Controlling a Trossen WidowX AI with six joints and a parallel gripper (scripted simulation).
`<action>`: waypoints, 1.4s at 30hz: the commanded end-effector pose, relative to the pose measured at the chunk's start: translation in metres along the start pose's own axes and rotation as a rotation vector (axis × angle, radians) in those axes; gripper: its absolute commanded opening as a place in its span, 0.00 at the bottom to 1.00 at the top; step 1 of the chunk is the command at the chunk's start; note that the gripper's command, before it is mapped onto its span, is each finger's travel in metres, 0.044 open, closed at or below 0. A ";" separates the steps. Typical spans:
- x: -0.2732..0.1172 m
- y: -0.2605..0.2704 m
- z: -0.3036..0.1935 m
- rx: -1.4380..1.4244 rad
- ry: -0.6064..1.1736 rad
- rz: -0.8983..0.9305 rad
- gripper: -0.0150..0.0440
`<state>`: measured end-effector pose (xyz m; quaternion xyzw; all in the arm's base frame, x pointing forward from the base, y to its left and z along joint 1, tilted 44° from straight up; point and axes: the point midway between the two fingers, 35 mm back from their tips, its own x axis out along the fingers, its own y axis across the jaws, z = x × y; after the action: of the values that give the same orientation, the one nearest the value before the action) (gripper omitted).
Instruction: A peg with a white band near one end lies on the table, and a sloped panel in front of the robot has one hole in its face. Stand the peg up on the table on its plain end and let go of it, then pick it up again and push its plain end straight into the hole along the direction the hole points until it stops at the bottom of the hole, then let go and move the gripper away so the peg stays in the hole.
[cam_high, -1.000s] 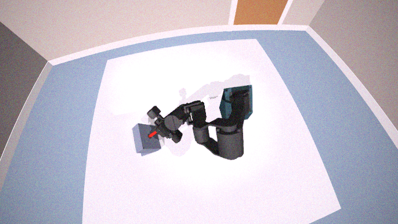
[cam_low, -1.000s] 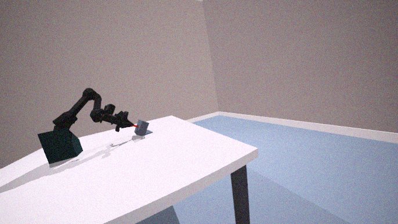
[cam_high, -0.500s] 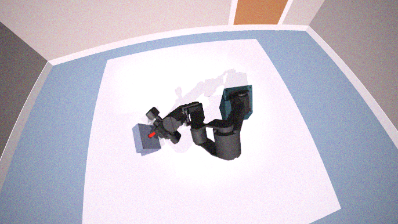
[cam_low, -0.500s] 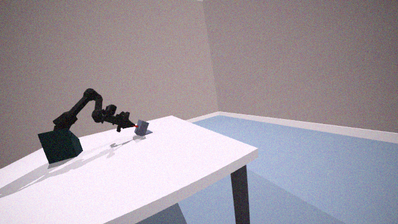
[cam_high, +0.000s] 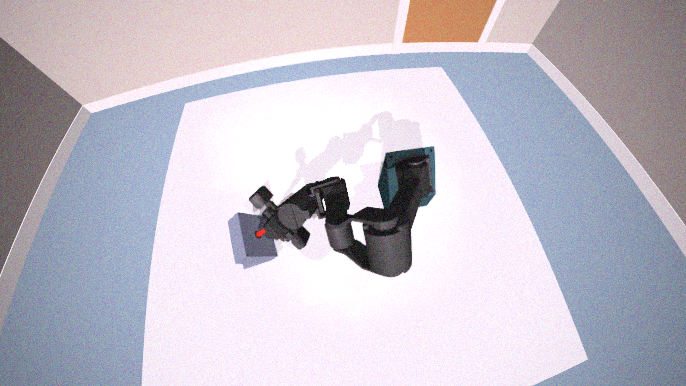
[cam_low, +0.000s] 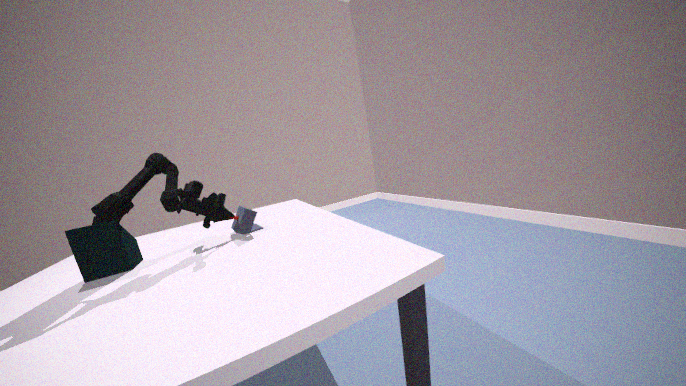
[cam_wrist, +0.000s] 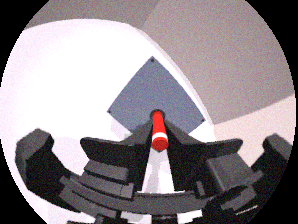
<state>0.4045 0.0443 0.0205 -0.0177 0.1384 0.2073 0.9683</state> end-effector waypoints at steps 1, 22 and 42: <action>0.002 -0.001 0.001 0.003 -0.001 -0.005 0.25; 0.002 0.000 0.001 -0.001 -0.001 0.000 0.57; -0.016 -0.003 0.001 0.000 0.000 -0.002 1.00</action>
<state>0.3956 0.0384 0.0231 -0.0161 0.1412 0.2060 0.9682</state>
